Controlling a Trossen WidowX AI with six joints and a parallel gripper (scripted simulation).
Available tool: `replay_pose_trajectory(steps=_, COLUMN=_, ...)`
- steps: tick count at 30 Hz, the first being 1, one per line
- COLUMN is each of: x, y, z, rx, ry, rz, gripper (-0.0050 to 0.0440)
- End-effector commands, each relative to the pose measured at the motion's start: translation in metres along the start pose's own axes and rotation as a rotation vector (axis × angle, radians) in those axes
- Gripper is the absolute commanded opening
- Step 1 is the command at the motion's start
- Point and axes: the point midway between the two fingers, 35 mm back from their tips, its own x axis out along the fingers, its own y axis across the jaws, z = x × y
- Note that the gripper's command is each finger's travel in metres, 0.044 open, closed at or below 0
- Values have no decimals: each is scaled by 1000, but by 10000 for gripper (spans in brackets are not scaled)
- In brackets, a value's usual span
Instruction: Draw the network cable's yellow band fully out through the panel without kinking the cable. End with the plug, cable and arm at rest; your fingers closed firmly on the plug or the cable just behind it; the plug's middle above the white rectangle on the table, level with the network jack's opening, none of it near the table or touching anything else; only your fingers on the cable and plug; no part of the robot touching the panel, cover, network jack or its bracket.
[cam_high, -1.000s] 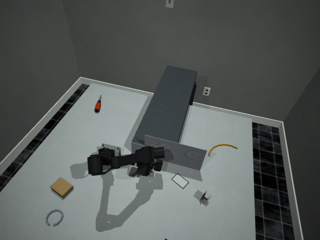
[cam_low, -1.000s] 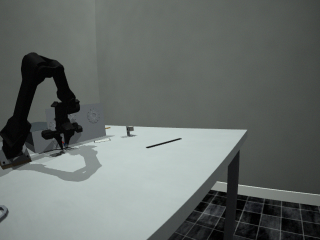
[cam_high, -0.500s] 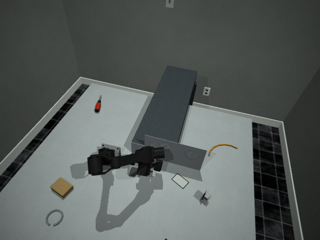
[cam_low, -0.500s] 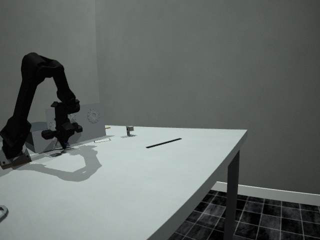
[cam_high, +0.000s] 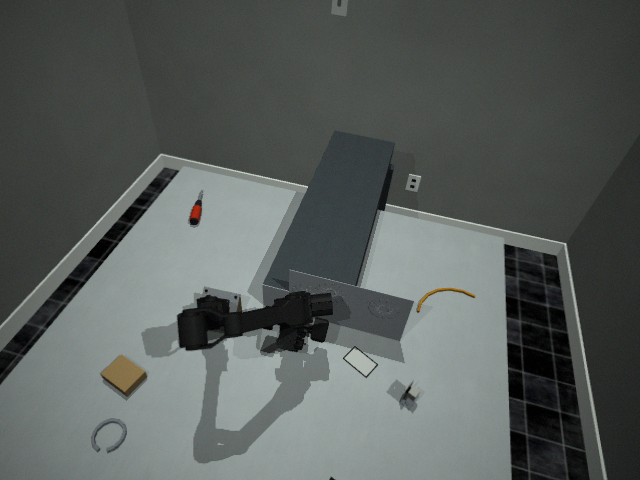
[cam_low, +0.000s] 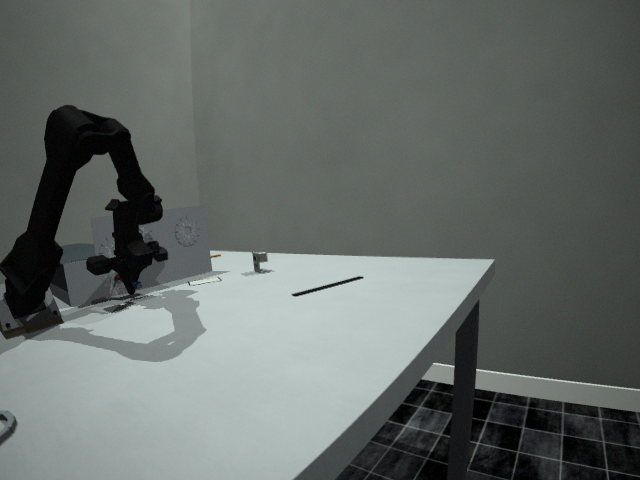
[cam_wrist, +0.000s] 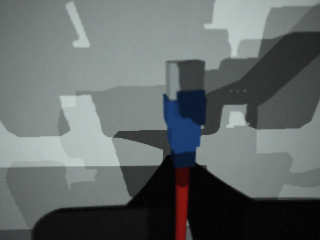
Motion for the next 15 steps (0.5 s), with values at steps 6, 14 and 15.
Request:
replay_pose_trajectory(steps=6, x=-8, y=7, z=6, rx=9, ry=3, rz=14, gripper=-20)
replay_pose_trajectory(steps=14, x=-10, y=7, z=20, rx=9, ry=1, rz=15, gripper=-50)
replay_pose_trajectory(steps=15, x=-10, y=7, z=23, rx=9, ry=1, rz=15, gripper=-50)
